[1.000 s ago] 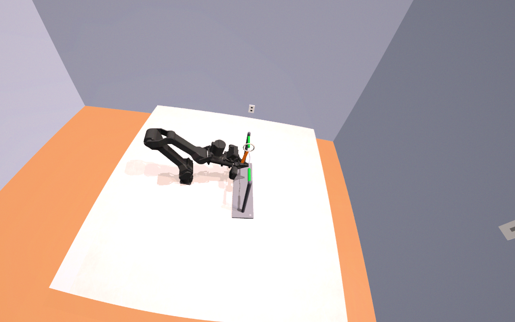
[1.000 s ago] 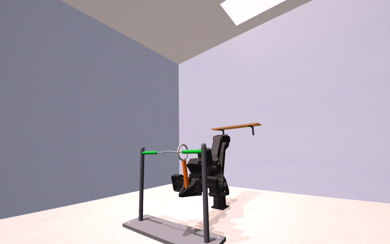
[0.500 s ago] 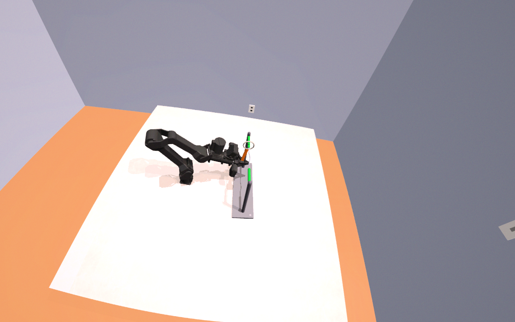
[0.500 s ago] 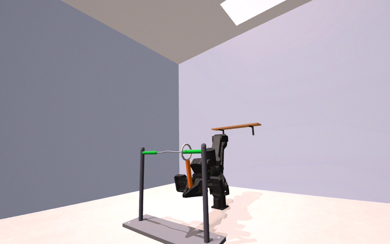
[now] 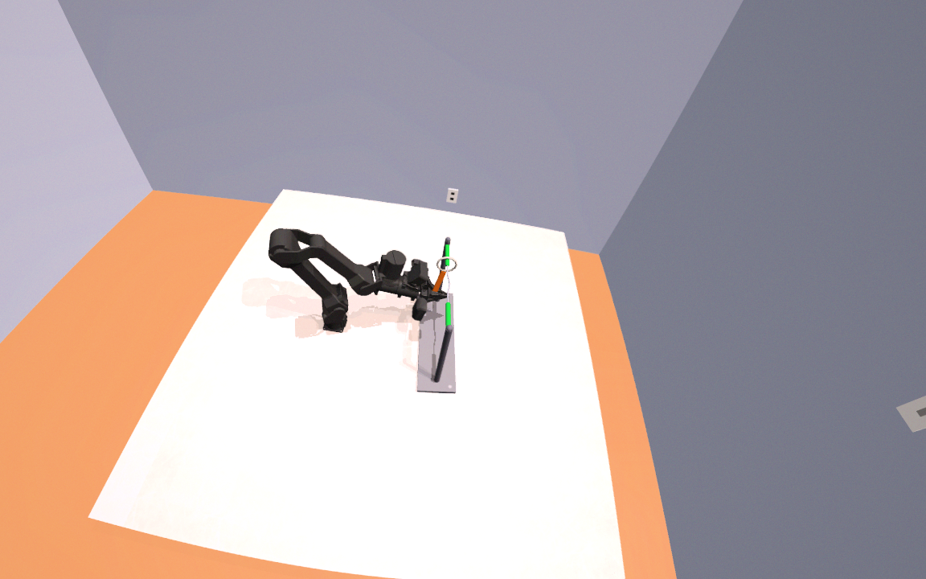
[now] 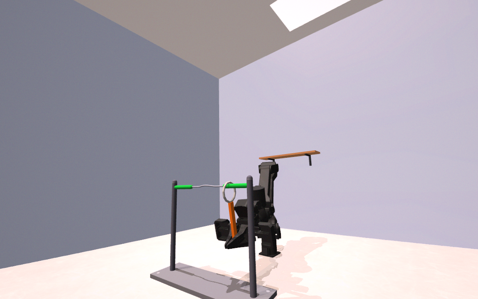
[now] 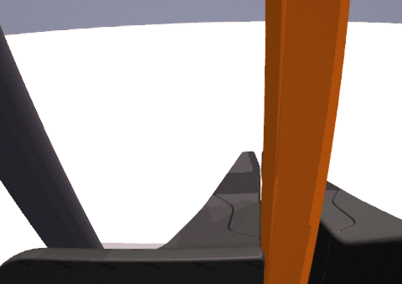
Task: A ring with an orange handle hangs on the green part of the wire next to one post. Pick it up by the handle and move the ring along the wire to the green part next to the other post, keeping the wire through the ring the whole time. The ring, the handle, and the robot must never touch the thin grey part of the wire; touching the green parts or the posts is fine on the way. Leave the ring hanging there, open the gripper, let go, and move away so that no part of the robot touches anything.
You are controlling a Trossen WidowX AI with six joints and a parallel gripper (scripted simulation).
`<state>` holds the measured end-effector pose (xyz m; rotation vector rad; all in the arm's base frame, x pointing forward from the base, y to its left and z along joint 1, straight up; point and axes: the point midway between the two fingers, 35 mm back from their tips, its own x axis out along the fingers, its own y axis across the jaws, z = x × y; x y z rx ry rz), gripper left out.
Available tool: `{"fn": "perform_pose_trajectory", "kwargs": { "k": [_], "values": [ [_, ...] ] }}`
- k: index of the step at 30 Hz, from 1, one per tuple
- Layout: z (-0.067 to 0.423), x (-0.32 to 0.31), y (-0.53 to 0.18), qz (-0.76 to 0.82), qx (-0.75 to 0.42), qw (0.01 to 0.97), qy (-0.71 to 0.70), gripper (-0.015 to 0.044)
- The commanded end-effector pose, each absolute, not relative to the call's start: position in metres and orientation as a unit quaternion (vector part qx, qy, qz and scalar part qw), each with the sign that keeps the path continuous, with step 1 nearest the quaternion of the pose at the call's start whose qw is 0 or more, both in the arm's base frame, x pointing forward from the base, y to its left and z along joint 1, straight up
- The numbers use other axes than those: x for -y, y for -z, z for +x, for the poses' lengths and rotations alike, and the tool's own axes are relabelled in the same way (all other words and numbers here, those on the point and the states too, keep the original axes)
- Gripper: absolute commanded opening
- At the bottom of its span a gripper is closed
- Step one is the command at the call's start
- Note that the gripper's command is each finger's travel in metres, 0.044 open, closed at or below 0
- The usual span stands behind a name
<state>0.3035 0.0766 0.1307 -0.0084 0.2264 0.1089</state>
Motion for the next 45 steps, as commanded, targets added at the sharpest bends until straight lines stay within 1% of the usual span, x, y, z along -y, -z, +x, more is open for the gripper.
{"fn": "perform_pose_trajectory", "kwargs": {
  "k": [1,20,32,45],
  "values": [
    [0.304,-0.076,-0.129,-0.002,-0.112,0.992,-0.052,-0.015],
    [0.304,-0.076,-0.129,-0.002,-0.112,0.992,-0.052,-0.015],
    [0.303,-0.077,-0.129,-0.004,-0.112,0.992,-0.054,0.016],
    [0.284,-0.076,-0.136,-0.003,-0.113,0.992,-0.053,0.016]
  ]
}}
